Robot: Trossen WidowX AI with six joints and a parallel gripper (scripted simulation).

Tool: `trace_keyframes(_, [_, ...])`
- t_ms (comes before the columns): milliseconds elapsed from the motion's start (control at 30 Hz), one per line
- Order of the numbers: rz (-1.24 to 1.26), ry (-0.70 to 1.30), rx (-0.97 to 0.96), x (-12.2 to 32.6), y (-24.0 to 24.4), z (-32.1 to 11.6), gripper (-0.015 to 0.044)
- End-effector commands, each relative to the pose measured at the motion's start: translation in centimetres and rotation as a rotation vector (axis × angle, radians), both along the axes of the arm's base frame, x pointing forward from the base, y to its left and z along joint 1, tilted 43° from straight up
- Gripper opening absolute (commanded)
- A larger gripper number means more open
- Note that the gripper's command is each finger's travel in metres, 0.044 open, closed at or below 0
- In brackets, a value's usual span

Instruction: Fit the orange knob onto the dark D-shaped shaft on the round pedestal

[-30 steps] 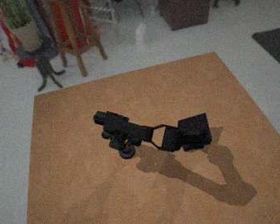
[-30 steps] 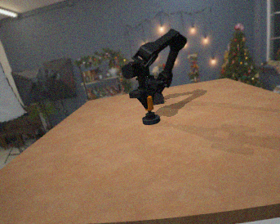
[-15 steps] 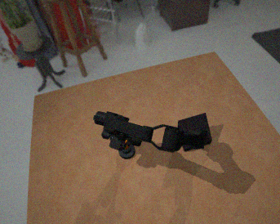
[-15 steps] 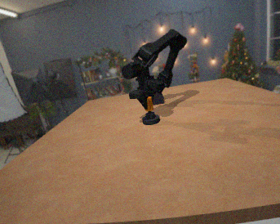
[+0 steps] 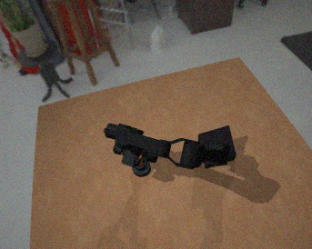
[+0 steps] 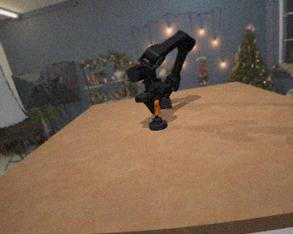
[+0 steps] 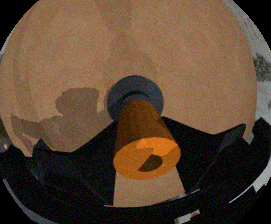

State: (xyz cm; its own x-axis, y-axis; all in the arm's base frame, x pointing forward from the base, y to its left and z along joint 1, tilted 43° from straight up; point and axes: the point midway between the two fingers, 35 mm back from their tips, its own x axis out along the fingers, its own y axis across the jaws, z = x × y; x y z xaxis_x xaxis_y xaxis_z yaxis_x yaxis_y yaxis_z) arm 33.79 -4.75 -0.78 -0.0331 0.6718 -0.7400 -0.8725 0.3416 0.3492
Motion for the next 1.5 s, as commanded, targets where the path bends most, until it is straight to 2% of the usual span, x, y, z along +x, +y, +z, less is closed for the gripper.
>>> trace_keyframes(0, [0.003,-0.008,-0.003,0.23,-0.08,0.06,0.0])
trace_keyframes(867, [0.003,-0.008,-0.003,-0.22,-0.03,0.18,0.0])
trace_keyframes(1100, [0.151,-0.141,0.003,-0.09,-0.07,0.27,0.0])
trace_keyframes(1467, [0.158,-0.149,0.003,0.26,0.03,-0.14,0.0])
